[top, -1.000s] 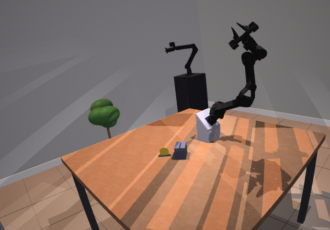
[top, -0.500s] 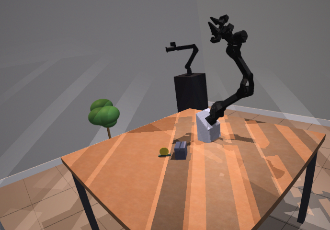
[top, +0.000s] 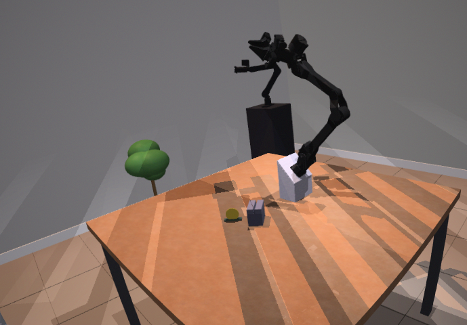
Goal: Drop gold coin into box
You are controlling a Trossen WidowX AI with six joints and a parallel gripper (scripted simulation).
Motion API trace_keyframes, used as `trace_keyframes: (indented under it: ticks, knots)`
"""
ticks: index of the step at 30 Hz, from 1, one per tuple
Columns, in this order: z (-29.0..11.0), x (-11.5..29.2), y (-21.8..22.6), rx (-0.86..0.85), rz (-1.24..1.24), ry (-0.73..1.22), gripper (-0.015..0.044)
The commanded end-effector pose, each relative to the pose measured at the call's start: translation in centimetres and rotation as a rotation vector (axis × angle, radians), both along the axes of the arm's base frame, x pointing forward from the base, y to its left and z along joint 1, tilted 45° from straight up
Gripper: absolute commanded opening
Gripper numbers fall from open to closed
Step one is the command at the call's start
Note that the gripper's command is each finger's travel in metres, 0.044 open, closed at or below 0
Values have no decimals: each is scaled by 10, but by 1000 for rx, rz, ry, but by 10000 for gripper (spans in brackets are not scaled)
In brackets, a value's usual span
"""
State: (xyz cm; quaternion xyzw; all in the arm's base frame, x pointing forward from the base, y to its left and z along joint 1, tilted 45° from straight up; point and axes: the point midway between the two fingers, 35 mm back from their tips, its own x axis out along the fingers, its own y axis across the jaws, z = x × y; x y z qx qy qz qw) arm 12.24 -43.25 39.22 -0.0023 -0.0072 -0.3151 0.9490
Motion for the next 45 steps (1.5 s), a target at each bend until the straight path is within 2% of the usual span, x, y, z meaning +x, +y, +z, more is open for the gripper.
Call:
trace_keyframes:
  ticks: [1,10,16,21,28,34,41,45]
  knots:
    - [-54,41,-9,221,71,2,161]
    - [-176,140,21,688,224,128,161]
    - [-255,192,75,989,310,290,161]
    - [-314,221,136,1233,362,470,161]
    - [-380,241,233,1527,395,799,161]
    - [-418,232,311,1727,364,1121,161]
    - [-425,228,320,1746,357,1159,161]
    - [-449,228,342,1747,358,1158,161]
